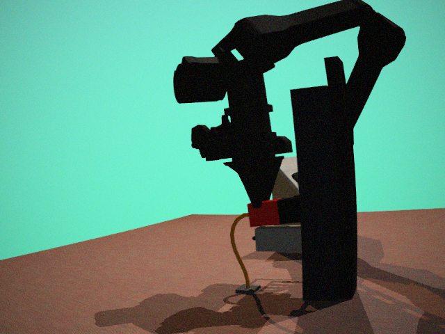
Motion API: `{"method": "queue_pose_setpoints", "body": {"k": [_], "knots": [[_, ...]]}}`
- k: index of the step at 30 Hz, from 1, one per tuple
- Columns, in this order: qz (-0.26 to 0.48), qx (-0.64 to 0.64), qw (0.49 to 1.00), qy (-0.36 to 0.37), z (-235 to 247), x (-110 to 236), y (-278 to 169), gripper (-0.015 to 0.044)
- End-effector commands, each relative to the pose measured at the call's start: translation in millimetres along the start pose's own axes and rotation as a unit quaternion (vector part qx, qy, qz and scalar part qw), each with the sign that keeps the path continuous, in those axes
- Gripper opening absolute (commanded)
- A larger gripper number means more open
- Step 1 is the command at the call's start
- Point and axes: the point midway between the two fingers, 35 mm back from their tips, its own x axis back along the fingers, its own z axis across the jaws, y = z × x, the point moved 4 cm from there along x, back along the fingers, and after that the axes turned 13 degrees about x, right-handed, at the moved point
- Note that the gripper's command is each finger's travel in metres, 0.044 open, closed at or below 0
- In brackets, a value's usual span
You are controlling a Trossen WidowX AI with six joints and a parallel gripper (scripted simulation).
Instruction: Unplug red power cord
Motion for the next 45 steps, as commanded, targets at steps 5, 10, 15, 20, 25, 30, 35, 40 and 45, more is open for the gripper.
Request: {"method": "queue_pose_setpoints", "body": {"k": [5,10,15,20,25,30,35,40,45], "knots": [[-0.025,-0.004,1.0,-0.004,-6,7,27,0.0],[-0.025,-0.004,1.0,-0.004,-8,9,34,0.0],[-0.023,-0.005,1.0,-0.003,-7,7,31,0.0105],[-0.023,-0.005,1.0,-0.003,-7,7,31,0.0236],[-0.023,-0.005,1.0,-0.003,-8,8,36,0.0368],[-0.025,-0.005,1.0,-0.003,-18,20,79,0.044],[-0.024,-0.004,1.0,-0.003,-21,22,89,0.044],[-0.024,-0.004,1.0,-0.003,-21,22,89,0.044],[-0.024,-0.004,1.0,-0.003,-21,22,89,0.044]]}}
